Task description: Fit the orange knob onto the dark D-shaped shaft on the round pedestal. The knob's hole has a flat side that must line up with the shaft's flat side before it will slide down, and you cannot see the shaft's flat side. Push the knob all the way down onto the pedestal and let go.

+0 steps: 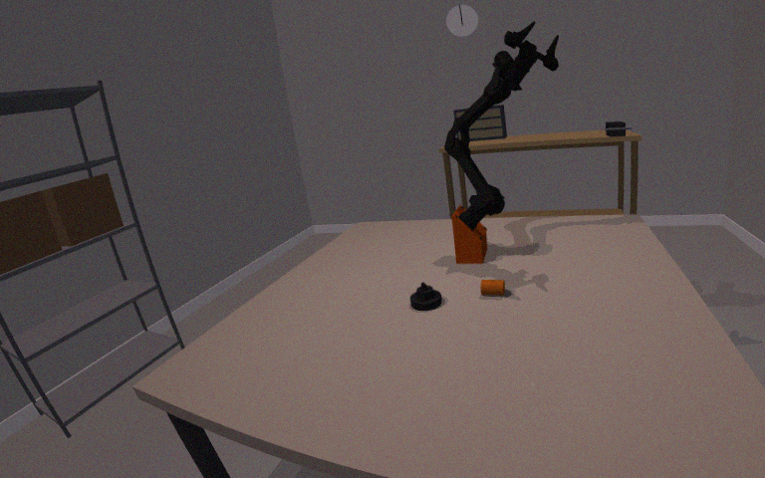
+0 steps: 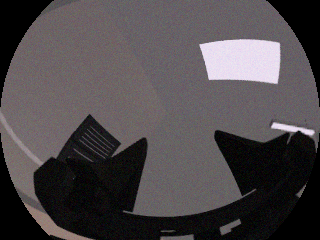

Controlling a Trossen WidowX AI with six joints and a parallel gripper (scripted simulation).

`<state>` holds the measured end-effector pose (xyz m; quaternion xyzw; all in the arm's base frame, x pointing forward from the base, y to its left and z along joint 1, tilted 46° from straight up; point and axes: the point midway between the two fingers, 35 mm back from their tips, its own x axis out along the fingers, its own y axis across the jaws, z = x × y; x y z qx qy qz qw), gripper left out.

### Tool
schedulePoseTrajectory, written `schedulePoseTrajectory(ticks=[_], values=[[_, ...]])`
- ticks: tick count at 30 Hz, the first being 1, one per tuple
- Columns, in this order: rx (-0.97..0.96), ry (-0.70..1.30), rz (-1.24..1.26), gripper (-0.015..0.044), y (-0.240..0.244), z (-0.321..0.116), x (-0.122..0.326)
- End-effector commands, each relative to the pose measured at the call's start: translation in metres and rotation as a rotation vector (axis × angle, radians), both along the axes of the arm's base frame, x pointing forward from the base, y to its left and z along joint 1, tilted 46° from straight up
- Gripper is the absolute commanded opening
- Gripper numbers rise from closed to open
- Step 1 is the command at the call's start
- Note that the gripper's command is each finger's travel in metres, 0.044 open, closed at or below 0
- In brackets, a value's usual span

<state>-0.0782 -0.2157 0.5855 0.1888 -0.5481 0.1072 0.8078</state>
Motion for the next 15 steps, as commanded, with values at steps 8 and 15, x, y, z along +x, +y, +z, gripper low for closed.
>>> schedulePoseTrajectory(ticks=[8,15], values=[[-0.231,0.091,0.082,0.0440,0.111,0.022,0.038],[-0.337,0.270,0.158,0.0440,0.187,0.016,0.089]])
